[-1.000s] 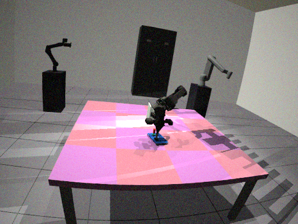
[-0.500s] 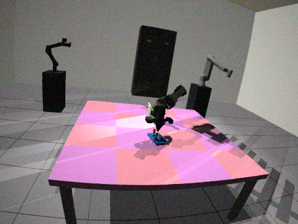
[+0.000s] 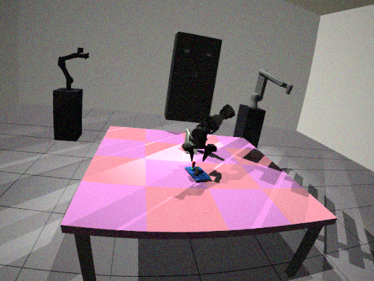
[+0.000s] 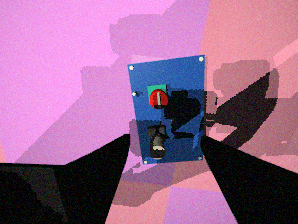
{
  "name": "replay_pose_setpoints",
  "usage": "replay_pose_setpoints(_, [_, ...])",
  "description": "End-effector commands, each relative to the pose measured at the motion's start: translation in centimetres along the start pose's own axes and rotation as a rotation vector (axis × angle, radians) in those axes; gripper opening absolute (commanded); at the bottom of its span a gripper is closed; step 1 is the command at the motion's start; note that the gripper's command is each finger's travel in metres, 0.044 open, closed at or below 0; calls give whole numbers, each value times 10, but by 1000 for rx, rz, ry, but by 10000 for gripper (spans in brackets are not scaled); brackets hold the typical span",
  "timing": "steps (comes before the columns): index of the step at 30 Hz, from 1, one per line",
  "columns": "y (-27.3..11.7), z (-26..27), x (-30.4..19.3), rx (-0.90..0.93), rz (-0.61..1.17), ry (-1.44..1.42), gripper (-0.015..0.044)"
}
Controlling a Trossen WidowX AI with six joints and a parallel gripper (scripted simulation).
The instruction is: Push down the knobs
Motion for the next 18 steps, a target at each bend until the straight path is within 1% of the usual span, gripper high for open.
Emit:
replay_pose_setpoints(1, [-10,-14,32,6,-1,-1,420])
replay_pose_setpoints(2, [-12,-19,42,6,-3,-2,440])
replay_pose_setpoints(10, [-13,-60,118,2,-6,-5,440])
replay_pose_setpoints(18, [-13,-64,124,2,-5,-3,440])
Point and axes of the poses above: the point midway between the two fingers, 35 mm back from their tips, its own y axis out along the fingers, its own z axis across the jaws, x = y × z, the point moved 10 cm from there along -y, back along the fingers, and after that the axes turned 12 degrees about -y, right-handed, at the moved point
